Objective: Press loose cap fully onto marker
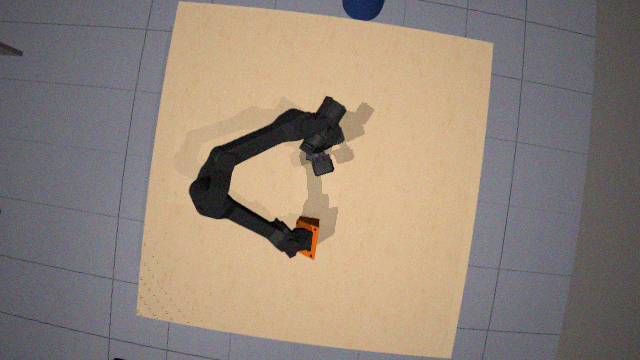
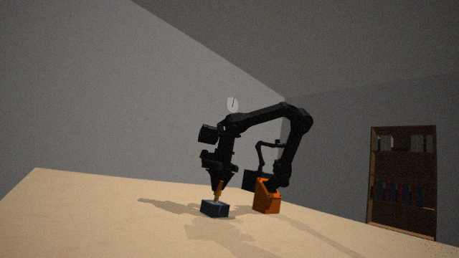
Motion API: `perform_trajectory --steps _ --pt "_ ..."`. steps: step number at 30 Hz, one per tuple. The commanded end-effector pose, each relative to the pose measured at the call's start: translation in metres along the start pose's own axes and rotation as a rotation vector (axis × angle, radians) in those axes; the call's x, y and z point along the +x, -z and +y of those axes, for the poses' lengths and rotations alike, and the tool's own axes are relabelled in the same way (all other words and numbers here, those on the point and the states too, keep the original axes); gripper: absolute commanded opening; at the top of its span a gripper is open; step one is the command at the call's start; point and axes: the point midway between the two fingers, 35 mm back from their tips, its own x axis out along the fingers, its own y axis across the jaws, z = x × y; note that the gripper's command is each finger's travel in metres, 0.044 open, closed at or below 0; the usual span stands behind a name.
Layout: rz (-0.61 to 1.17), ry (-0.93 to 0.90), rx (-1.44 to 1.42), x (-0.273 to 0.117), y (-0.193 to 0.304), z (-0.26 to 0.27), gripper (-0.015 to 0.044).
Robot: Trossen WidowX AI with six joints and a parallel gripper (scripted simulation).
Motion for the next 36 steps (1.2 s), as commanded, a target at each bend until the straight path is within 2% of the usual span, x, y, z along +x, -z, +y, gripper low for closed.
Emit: perform_trajectory --steps 1,3,6,11,16,19,29,33,36 --pt "0.0 0.0 0.0 0.0 0.0 0.0 0.0394" --pt "0.0 0.0 0.0 0.0 0.0 0.0 0.044" --pt "-0.002 0.001 0.0 -0.009 -0.001 0.001 0.044" --pt "-0.002 0.002 0.001 -0.073 -0.001 0.0 0.044" --pt "-0.002 0.002 0.001 -0.075 -0.001 0.0 0.044" --pt "-0.002 0.002 -0.137 -0.074 -0.001 0.0 0.0361" --pt "0.0 -0.001 -1.083 -0.066 -0.001 -0.001 0.0099" --pt "0.0 -0.001 -1.144 -0.066 -0.001 -0.001 0.0" --pt "0.0 -0.001 -1.144 -0.066 -0.001 -0.001 0.0"
